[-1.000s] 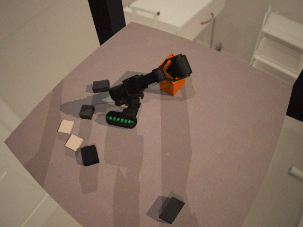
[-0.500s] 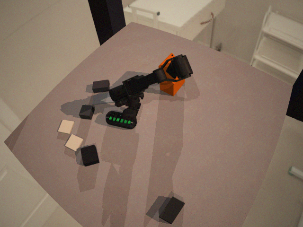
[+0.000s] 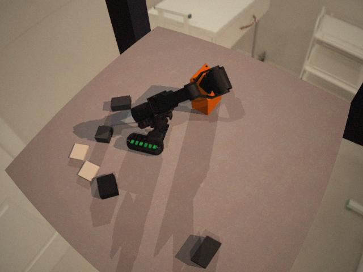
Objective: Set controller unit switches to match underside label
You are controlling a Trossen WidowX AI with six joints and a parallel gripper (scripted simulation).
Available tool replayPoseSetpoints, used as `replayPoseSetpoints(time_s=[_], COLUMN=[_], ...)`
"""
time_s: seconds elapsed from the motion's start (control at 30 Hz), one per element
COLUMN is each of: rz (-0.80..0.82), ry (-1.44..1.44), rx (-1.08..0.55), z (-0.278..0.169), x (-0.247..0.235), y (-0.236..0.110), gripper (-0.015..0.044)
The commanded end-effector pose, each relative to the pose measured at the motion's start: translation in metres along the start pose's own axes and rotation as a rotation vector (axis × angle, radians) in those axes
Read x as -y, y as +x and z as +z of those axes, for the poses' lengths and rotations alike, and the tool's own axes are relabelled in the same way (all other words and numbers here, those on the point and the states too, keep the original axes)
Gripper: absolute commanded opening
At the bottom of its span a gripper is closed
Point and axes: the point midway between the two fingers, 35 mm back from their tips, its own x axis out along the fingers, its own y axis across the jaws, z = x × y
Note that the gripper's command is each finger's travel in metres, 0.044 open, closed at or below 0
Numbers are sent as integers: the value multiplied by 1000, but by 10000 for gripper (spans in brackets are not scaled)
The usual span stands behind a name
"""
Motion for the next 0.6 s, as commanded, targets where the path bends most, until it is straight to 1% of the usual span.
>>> replayPoseSetpoints(time_s=[0.0,0.07,0.1,0.13,0.27,0.3,0.57], rz=[16,16,1,1,9,12,13], ry=[-33,-33,-4,-7,-29,-33,-34], rx=[-2,-2,0,3,5,3,2], z=[1,1,0,3,10,10,10], x=[-11,-12,-1,1,12,13,14], y=[2,2,-2,-8,-53,-59,-62], gripper=[0,0,0,0,0,0,0])
